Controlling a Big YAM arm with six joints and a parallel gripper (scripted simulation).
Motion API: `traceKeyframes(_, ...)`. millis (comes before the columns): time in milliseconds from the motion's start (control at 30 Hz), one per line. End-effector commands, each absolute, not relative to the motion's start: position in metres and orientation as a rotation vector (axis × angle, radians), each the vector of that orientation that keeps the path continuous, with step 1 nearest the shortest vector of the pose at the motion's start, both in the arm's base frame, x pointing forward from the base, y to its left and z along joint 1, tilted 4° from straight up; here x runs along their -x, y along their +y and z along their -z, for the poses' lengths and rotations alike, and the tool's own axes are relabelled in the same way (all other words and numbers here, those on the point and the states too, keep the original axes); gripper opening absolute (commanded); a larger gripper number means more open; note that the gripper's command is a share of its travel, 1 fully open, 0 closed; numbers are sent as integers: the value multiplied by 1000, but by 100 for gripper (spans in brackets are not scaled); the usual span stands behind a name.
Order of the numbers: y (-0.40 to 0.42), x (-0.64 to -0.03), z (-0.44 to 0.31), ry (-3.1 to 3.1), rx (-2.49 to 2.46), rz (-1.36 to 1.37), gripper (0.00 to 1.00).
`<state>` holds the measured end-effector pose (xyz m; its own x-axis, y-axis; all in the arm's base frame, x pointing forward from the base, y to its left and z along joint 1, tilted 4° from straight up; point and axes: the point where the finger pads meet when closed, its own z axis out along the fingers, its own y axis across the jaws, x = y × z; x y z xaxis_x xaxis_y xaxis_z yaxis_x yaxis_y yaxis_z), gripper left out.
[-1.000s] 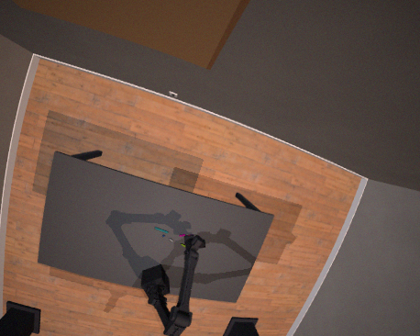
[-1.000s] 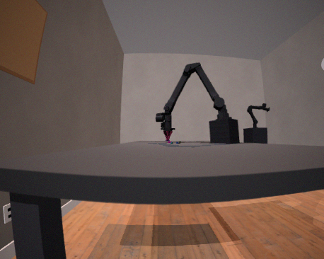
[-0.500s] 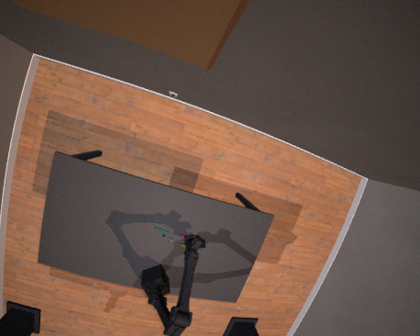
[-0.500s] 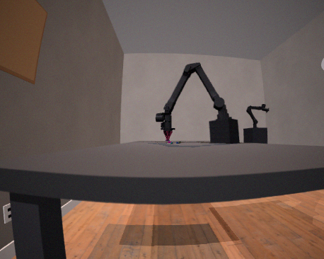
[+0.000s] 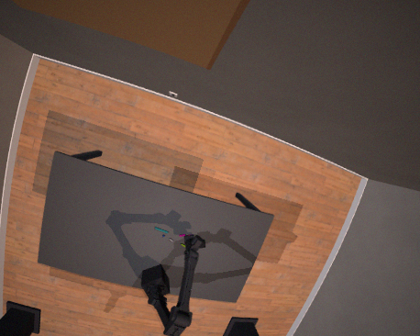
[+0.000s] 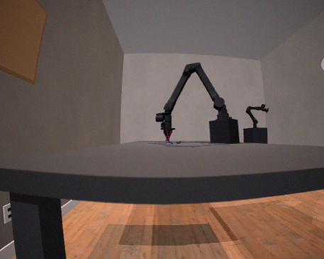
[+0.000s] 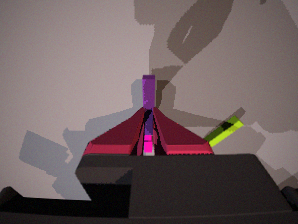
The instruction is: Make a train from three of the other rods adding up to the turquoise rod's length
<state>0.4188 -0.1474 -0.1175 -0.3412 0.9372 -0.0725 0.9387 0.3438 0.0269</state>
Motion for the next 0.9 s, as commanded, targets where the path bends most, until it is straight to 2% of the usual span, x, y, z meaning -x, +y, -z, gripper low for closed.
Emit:
traceKeyframes(0,-144,-424,123,2515,-1750,29,5)
traceKeyframes(867,-146,-430,120,2505,-1752,25,5)
